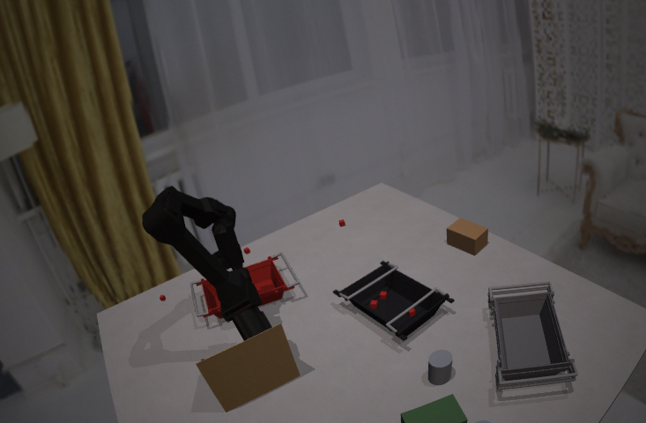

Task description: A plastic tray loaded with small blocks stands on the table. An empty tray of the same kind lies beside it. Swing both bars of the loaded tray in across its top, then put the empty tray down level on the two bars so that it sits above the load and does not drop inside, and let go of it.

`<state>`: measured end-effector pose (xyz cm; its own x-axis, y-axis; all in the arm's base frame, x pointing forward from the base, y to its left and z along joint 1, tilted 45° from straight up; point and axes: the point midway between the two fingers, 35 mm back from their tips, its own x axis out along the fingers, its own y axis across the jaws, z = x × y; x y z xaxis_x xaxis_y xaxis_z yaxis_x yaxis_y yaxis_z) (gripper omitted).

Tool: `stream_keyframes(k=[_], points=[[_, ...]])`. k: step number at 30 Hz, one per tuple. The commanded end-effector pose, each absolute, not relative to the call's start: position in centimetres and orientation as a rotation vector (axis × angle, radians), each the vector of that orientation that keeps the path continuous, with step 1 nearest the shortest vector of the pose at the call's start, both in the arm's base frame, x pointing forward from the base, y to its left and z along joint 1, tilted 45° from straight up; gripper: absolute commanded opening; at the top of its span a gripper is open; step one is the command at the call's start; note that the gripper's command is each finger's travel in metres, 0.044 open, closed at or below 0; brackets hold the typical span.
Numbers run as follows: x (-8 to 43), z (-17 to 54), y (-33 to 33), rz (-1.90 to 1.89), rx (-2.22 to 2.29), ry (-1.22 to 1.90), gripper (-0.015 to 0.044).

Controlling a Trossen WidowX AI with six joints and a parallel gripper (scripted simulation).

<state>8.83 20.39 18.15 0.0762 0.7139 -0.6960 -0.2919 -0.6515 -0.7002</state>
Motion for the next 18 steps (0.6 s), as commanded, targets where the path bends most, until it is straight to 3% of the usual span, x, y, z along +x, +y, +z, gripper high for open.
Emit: stream_keyframes(k=[1, 18], points=[[8.6, 18.2, 20.4, 1.673, -1.615, -0.463, 0.044], [9.5, 14.8, 24.1, 1.675, -1.615, -0.461, 0.044]])
